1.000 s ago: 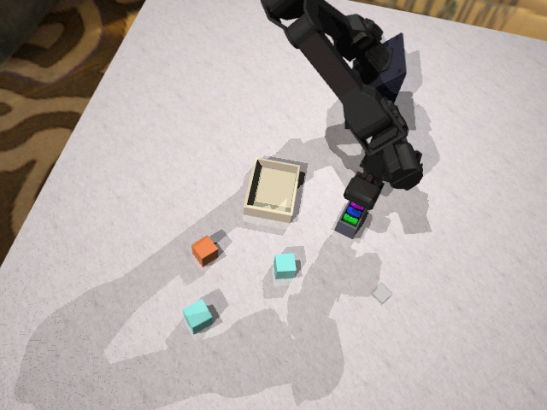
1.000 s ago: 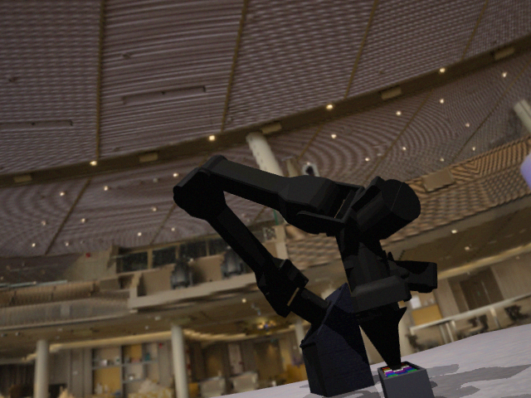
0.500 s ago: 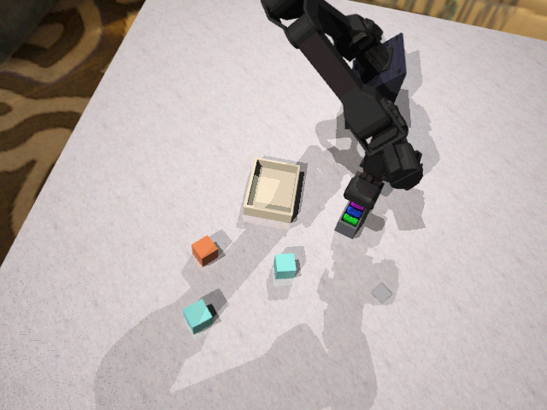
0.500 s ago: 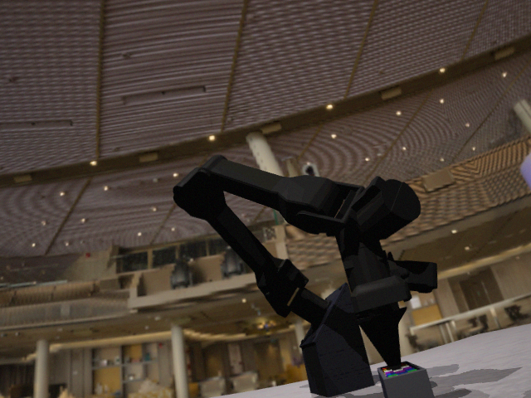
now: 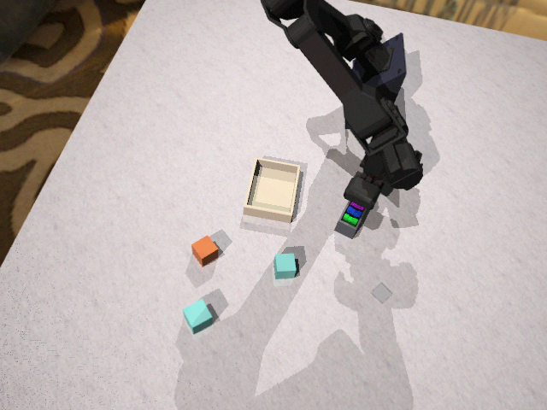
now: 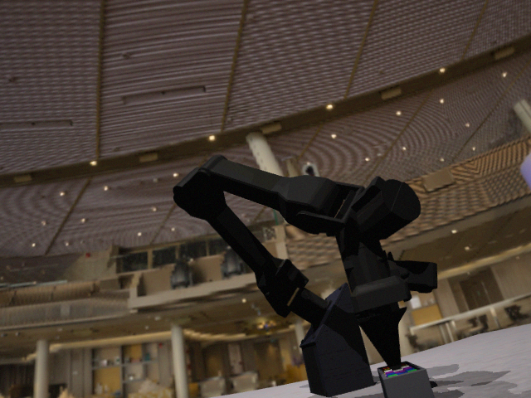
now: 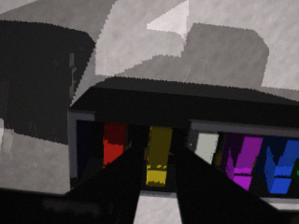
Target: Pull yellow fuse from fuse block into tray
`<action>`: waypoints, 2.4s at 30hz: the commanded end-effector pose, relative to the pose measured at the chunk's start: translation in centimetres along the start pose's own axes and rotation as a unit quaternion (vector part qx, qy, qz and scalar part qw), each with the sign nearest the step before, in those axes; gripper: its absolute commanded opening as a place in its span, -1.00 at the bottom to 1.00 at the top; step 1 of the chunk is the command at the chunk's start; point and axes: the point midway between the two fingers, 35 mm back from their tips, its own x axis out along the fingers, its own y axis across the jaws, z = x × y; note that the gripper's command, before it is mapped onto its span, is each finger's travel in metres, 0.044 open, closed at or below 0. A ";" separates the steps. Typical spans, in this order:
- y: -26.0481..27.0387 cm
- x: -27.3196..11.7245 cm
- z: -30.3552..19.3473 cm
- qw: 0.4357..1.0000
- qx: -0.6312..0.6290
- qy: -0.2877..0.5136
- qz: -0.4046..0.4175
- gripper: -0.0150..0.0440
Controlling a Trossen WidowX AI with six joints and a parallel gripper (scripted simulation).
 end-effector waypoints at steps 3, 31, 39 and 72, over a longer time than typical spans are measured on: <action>0.1 0.1 -0.1 1.000 -0.002 0.003 0.000 -0.24; 0.1 0.1 -0.1 1.000 -0.002 0.003 0.000 -0.24; 0.0 0.0 0.0 1.000 0.000 0.000 0.000 -0.35; 0.0 -1.1 0.1 1.000 -0.001 0.000 0.000 -0.49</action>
